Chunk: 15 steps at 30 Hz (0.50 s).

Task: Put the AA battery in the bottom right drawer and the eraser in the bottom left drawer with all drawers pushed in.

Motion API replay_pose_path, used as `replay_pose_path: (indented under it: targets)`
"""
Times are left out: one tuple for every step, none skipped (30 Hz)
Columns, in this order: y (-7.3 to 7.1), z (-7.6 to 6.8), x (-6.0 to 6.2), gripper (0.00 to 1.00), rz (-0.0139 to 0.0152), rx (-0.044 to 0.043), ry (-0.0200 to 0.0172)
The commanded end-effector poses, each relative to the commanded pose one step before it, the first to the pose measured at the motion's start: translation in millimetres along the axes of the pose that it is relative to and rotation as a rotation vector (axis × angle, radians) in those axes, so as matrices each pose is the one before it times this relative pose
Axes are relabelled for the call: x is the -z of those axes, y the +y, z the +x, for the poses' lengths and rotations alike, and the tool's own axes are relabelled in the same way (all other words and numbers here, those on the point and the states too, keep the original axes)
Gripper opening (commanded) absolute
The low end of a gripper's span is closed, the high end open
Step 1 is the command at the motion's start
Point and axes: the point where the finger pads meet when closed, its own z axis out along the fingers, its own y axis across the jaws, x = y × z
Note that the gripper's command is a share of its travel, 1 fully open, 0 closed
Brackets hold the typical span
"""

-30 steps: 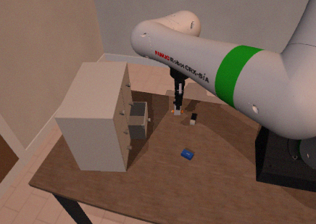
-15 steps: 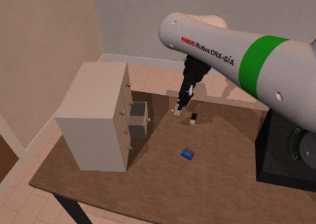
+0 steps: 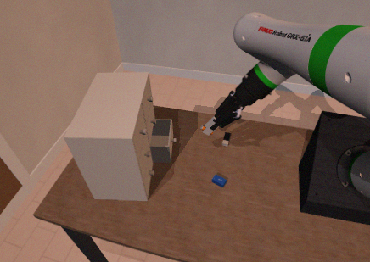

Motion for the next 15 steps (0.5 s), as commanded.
replay_pose_path:
  targets:
    - [-0.9, -5.73, -0.82, 0.06, 0.0126, 0.00569, 0.13697]
    - [0.07, -0.47, 0.2, 0.06, -0.0005, 0.0001, 0.024]
    - [0.0, 0.0, 0.0, 0.06, 0.0, 0.0, 0.0]
    - [0.0, 0.0, 0.0, 0.06, 0.0, 0.0, 0.0]
    - [-0.07, -0.69, 0.1, 0.06, 0.0005, -0.0001, 0.02271]
    - [0.04, -0.46, 0.19, 0.06, -0.0003, 0.00007, 0.02214]
    - [-0.03, -0.56, 0.14, 0.06, 0.00021, -0.00005, 0.02098]
    - [-0.01, -0.49, 0.17, 0.06, 0.00004, 0.0, 0.02005]
    - [0.06, -0.36, 0.21, 0.06, -0.0004, 0.00011, 0.01915]
    - [-0.08, -0.54, 0.12, 0.06, 0.00048, -0.00012, 0.01778]
    - [0.02, -0.36, 0.18, 0.06, -0.00016, 0.00005, 0.01686]
    - [0.05, -0.29, 0.19, 0.06, -0.00029, 0.00009, 0.01572]
    - [-0.07, -0.43, 0.11, 0.06, 0.00044, -0.00012, 0.01433]
    - [0.0, -0.3, 0.14, 0.06, 0.00001, 0.0, 0.01322]
    - [0.05, -0.2, 0.16, 0.06, -0.00032, 0.0001, 0.01205]
